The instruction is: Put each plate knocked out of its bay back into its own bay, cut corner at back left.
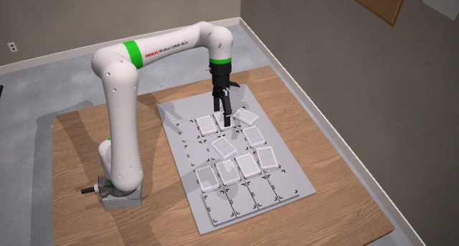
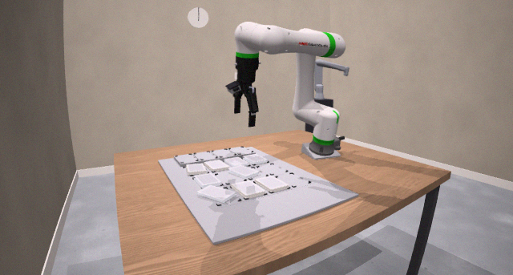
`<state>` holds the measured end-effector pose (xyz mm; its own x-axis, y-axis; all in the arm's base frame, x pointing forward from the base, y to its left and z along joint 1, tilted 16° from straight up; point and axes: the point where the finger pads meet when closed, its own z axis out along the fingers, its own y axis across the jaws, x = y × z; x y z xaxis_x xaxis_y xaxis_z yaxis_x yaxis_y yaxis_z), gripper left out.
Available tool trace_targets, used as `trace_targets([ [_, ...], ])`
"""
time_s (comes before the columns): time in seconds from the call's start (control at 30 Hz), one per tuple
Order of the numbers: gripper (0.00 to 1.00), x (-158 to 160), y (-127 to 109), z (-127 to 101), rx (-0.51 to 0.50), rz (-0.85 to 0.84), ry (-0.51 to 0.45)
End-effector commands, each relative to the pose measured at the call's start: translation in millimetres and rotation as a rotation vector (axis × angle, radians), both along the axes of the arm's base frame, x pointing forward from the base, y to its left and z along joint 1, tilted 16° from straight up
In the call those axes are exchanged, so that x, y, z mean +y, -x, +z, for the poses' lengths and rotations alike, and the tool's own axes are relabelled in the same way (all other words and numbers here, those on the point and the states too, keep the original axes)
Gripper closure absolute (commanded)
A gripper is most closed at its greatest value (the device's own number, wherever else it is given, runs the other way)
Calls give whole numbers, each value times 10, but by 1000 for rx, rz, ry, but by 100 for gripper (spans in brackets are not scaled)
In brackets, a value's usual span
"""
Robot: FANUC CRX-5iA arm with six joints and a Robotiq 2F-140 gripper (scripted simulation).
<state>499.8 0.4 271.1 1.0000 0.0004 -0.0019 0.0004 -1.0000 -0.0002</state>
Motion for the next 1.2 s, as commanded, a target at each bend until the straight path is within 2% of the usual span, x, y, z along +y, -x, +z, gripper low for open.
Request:
trace_targets([
  [0.0, 0, -4, -2, 9, -2, 0, 0],
  [0.53, 0, -4, -2, 9, -2, 0, 0],
  [0.57, 30, -6, -19, -38, -1, -33, -6],
  [0.87, 30, -24, -136, -380, 7, -328, -61],
  [1.03, 30, -32, -168, -482, 17, -491, -92],
  [1.1, 30, -32, -168, -482, 17, -491, -92],
  [1.17, 30, -41, -197, -577, 23, -557, -103],
])
